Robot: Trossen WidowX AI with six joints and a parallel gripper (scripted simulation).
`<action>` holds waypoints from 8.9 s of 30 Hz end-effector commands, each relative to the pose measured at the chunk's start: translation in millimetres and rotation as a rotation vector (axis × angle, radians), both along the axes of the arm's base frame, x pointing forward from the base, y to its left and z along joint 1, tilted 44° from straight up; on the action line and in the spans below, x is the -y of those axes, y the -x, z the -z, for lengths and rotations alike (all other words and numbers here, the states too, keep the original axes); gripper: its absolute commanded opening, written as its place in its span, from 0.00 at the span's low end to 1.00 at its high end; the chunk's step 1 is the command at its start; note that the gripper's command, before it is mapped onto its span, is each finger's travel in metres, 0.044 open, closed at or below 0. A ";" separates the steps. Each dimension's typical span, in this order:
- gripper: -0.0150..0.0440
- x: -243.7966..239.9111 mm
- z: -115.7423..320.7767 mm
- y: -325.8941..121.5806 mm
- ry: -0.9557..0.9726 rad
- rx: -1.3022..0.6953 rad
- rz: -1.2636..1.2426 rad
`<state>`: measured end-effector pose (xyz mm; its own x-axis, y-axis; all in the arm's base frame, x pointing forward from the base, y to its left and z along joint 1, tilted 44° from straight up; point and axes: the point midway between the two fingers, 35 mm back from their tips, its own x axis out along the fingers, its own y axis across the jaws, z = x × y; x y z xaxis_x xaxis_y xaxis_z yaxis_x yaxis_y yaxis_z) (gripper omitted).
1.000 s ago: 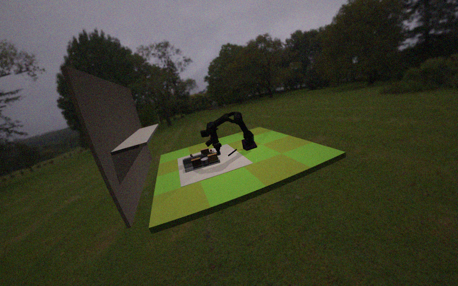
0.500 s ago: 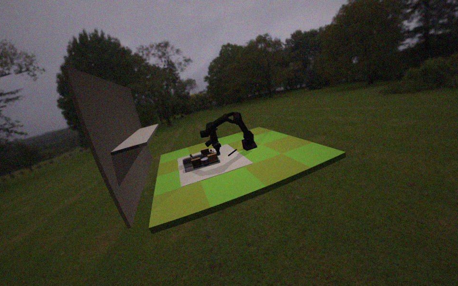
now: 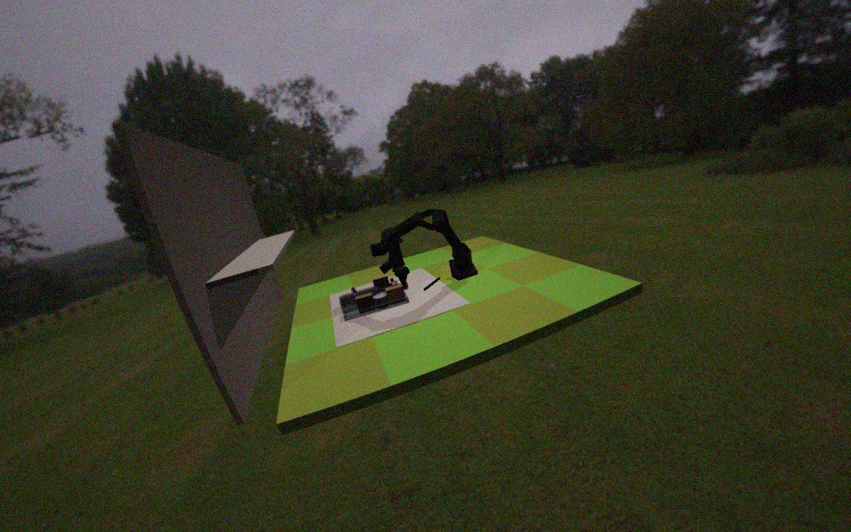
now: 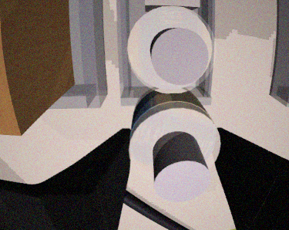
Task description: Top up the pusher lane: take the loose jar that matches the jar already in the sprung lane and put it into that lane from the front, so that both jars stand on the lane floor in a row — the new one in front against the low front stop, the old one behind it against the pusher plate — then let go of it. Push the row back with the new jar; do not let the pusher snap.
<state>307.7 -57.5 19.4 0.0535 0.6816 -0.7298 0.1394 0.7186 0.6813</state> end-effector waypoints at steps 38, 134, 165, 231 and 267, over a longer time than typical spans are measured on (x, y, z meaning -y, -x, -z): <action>0.25 4.2 -2.7 -23.0 0.004 0.022 0.005; 0.25 6.1 -3.6 -43.8 0.003 0.023 0.005; 0.25 -0.4 3.2 -44.0 0.003 0.023 0.005; 0.25 -9.5 11.5 -37.9 0.002 0.023 0.005; 0.57 -10.1 12.6 -32.4 0.002 0.023 0.005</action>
<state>340.2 -47.3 6.8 0.0722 0.6783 -0.7313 0.1311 0.7204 0.6811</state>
